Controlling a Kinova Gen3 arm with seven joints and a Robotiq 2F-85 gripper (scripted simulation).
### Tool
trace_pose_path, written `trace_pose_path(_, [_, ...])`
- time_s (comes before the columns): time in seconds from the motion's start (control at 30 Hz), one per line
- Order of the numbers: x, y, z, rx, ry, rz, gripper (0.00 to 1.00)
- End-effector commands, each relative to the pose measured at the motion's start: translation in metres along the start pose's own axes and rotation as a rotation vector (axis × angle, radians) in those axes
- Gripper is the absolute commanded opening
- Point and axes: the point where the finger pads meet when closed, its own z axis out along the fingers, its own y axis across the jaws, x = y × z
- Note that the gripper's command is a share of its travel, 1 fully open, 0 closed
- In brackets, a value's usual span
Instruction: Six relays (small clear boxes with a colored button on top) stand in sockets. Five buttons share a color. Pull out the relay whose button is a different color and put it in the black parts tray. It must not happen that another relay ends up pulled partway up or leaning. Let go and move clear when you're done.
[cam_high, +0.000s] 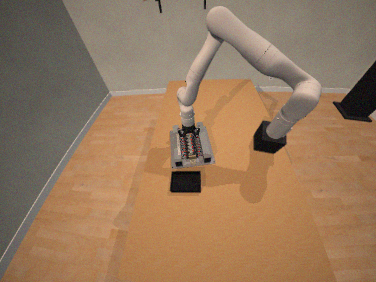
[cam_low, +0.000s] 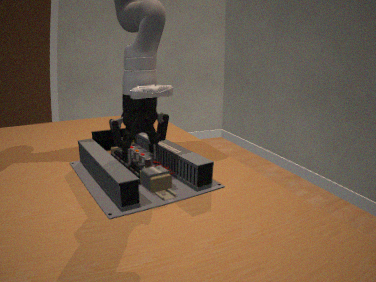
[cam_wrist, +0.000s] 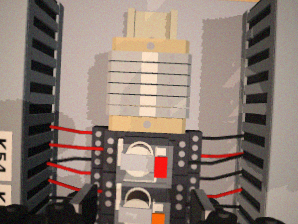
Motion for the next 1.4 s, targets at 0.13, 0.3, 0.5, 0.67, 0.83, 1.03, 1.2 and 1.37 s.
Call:
trace_pose_path(0.13, [0.0002,-0.0006,-0.0006,0.001,0.001,0.0,0.61])
trace_pose_path(0.3, [0.0002,-0.0006,-0.0006,0.001,0.001,0.0,0.61])
trace_pose_path(0.5, [0.0002,-0.0006,-0.0006,0.001,0.001,0.0,0.61])
trace_pose_path(0.67, [0.0002,-0.0006,-0.0006,0.001,0.001,0.0,0.61])
trace_pose_path(0.83, [0.0002,-0.0006,-0.0006,0.001,0.001,0.0,0.61])
trace_pose_path(1.03, [0.0002,-0.0006,-0.0006,0.001,0.001,0.0,0.61])
trace_pose_path(1.2, [0.0002,-0.0006,-0.0006,0.001,0.001,0.0,0.0])
trace_pose_path(1.37, [0.0002,-0.0006,-0.0006,0.001,0.001,0.0,0.0])
